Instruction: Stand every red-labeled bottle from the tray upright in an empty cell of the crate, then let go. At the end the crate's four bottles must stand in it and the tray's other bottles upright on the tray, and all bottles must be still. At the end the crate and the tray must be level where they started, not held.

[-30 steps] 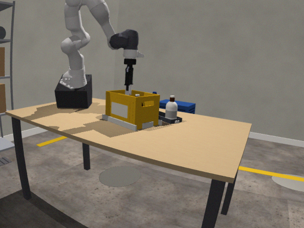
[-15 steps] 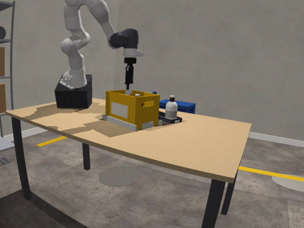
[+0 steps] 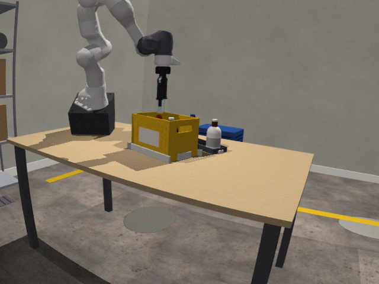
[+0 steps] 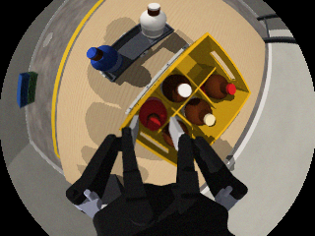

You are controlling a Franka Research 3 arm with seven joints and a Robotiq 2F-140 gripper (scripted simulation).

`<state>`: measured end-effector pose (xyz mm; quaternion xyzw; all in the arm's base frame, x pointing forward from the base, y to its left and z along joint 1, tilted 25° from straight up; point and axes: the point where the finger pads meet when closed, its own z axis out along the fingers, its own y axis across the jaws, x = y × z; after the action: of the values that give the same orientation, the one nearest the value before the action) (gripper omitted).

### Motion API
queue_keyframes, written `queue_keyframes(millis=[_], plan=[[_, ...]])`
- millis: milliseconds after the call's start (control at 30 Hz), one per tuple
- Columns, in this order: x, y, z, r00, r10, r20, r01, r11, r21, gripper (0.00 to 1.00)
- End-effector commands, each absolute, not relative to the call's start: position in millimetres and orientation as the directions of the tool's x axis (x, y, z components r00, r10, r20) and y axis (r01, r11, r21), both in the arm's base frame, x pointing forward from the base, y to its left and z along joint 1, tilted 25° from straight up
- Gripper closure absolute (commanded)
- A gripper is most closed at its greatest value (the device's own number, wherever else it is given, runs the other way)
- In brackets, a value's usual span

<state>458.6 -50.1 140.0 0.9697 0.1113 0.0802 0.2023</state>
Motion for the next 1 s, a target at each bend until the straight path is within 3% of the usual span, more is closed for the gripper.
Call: queue_keyframes(millis=[0,967], plan=[[454,-48,145,0.962,0.258,0.092,0.199,-0.889,0.411,0.62],[445,-32,185,0.962,0.258,0.092,0.199,-0.889,0.411,0.62]])
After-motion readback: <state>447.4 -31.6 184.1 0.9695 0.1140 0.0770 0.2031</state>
